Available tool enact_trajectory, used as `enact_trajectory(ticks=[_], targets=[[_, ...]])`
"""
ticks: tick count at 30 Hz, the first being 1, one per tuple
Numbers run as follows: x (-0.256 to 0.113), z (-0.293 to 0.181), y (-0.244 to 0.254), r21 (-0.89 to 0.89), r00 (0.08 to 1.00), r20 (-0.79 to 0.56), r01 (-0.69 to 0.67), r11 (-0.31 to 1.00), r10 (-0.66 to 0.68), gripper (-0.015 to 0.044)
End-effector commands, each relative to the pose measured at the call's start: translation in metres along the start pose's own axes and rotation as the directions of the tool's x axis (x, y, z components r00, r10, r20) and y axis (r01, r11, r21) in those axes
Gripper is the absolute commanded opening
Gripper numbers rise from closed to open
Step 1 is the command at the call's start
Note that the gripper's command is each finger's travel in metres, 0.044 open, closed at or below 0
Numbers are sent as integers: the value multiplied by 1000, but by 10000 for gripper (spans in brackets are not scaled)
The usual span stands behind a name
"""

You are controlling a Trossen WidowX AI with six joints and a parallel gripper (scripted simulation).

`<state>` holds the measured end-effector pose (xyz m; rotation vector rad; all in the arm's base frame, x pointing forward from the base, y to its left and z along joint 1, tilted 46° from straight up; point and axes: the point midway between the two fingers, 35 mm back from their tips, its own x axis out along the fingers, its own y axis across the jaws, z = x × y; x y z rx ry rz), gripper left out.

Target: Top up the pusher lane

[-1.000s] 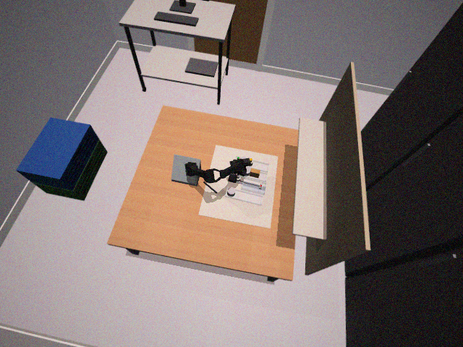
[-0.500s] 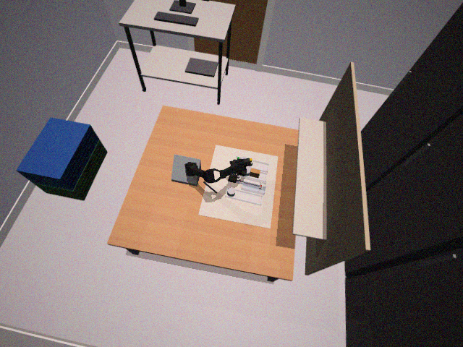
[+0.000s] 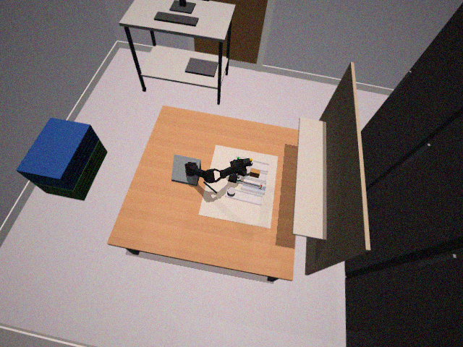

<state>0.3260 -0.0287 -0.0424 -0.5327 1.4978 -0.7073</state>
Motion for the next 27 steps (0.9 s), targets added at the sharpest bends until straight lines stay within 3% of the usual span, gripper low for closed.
enact_trajectory(ticks=[1, 27], targets=[[-2, 9, -1, 14, 1000, 23, 4, 1000, -4, 0], [-1, 11, -2, 14, 1000, 23, 4, 1000, -4, 0]])
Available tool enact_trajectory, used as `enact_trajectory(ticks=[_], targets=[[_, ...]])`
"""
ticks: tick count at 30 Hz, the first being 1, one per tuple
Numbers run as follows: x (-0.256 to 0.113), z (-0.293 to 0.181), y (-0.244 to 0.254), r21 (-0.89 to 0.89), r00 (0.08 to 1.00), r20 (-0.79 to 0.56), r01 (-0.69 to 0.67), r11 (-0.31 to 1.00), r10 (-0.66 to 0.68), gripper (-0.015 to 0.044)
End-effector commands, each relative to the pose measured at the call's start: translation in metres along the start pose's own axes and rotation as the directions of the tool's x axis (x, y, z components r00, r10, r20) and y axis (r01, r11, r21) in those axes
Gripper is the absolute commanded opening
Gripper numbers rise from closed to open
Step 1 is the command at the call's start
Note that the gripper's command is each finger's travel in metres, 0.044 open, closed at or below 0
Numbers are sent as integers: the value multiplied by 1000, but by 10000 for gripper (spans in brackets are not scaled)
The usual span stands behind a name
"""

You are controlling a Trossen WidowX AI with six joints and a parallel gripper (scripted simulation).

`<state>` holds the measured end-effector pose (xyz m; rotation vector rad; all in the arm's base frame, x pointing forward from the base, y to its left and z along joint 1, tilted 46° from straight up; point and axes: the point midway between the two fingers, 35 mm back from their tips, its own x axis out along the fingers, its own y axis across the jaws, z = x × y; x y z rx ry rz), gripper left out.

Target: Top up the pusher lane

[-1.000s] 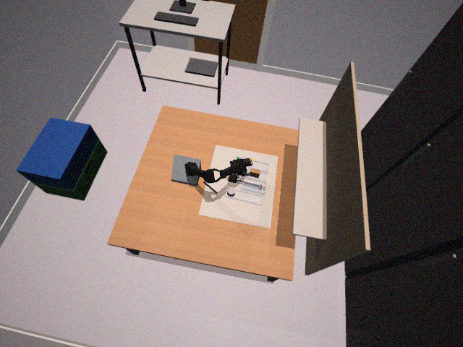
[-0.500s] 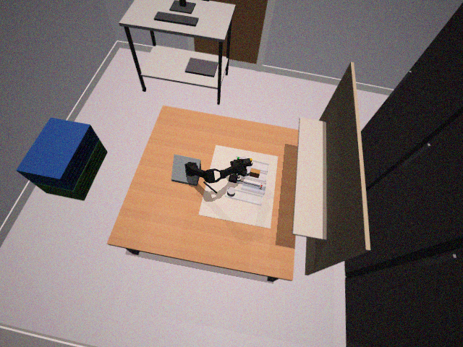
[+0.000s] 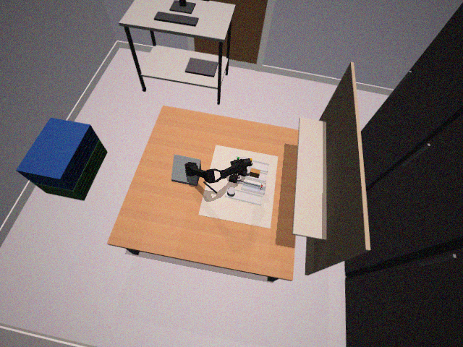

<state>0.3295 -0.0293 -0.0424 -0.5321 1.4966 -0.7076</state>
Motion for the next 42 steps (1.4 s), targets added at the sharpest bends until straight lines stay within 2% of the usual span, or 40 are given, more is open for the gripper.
enact_trajectory(ticks=[1, 42], targets=[[-1, 8, -1, 13, 1000, 22, 4, 1000, -4, 0], [11, 8, -1, 13, 1000, 22, 4, 1000, -4, 0]])
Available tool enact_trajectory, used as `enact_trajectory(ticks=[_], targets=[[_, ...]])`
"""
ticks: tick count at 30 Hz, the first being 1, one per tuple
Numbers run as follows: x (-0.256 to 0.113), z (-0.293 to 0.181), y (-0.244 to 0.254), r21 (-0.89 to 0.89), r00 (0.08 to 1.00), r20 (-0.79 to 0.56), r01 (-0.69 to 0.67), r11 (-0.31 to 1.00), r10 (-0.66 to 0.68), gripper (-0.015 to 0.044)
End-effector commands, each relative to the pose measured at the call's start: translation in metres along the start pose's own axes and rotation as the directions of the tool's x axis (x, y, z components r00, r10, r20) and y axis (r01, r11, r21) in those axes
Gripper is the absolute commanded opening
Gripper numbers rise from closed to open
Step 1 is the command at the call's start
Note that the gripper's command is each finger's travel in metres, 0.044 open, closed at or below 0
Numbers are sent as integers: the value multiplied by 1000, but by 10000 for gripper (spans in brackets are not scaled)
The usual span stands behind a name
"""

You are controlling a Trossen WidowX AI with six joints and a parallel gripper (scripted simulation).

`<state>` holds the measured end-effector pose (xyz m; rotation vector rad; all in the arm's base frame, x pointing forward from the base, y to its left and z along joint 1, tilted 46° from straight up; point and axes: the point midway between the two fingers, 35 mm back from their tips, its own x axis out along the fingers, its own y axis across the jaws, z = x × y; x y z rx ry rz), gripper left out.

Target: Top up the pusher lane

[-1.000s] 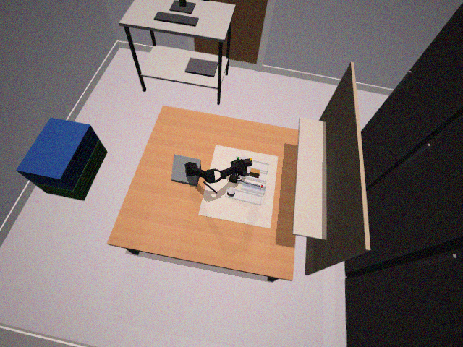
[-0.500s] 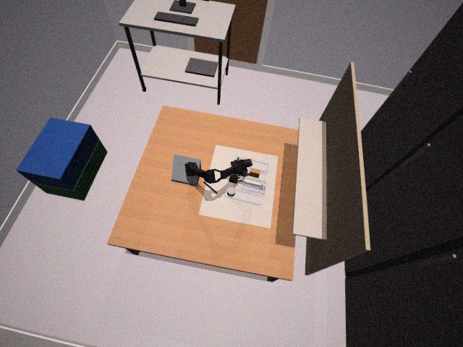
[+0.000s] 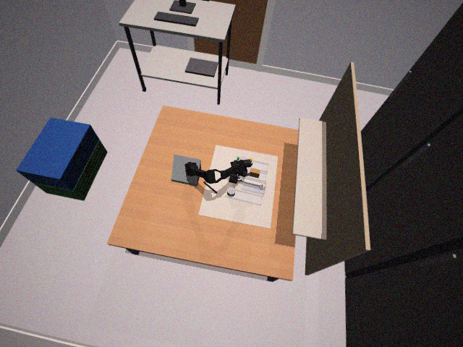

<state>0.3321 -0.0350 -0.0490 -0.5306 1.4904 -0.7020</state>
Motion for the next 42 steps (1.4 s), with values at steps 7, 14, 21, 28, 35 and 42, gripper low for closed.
enact_trajectory(ticks=[7, 14, 21, 28, 35, 42], targets=[[4, 4, -2, 12, 1000, 15, 8, 1000, -9, 0], [6, 4, -2, 12, 1000, 15, 9, 1000, -9, 0], [8, 4, -3, 12, 1000, 15, 9, 1000, -9, 0], [10, 3, -3, 12, 1000, 15, 9, 1000, -9, 0], [12, 3, -3, 12, 1000, 15, 9, 1000, -9, 0], [14, 3, -3, 12, 1000, 15, 9, 1000, -9, 0]])
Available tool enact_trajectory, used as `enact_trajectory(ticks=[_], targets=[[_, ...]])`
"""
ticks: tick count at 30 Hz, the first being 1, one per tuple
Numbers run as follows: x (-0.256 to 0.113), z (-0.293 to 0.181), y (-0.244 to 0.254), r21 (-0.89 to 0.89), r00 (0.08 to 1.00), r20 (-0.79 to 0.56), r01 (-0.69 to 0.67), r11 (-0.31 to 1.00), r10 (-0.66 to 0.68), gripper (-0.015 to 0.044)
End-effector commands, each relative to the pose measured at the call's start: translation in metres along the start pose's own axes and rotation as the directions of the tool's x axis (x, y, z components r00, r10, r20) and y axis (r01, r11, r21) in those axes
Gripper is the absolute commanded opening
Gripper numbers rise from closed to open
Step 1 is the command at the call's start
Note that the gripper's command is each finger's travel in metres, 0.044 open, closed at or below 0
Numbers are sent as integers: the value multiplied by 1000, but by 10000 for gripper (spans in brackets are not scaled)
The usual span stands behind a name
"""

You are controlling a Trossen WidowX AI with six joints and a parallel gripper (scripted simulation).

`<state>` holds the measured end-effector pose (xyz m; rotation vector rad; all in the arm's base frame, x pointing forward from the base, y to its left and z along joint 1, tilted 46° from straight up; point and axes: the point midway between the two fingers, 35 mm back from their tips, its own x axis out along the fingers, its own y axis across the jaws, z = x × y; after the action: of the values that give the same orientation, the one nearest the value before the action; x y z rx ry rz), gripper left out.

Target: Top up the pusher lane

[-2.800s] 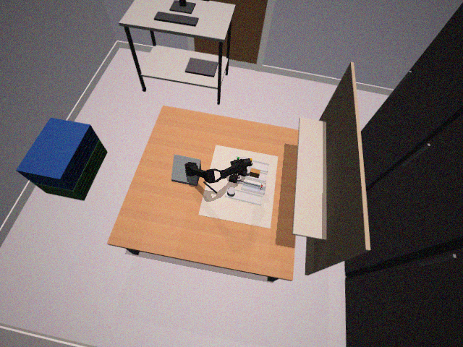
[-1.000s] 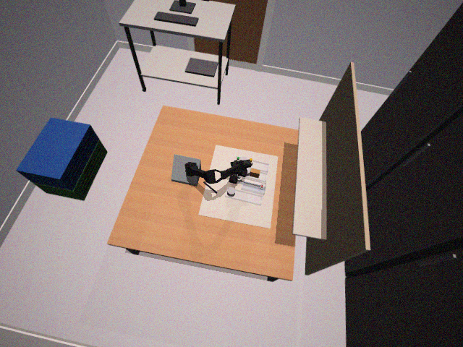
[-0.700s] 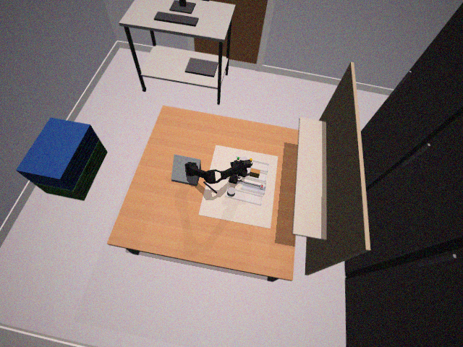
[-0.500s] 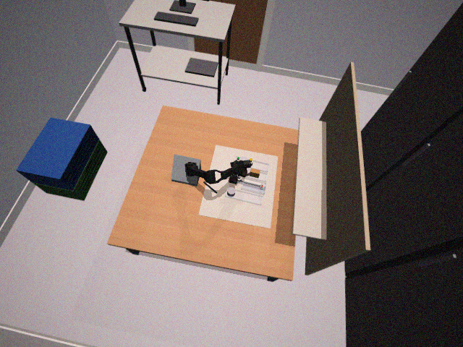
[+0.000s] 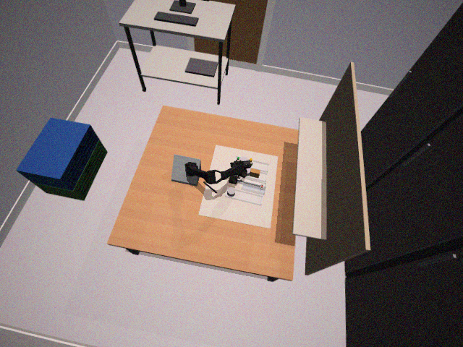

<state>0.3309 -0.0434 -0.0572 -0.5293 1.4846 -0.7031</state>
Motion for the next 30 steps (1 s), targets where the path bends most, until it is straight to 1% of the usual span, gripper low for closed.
enact_trajectory(ticks=[1, 30], targets=[[3, 3, -3, 9, 1000, 10, 9, 1000, -9, 0], [4, 0, -2, 9, 1000, 10, 9, 1000, -9, 0]])
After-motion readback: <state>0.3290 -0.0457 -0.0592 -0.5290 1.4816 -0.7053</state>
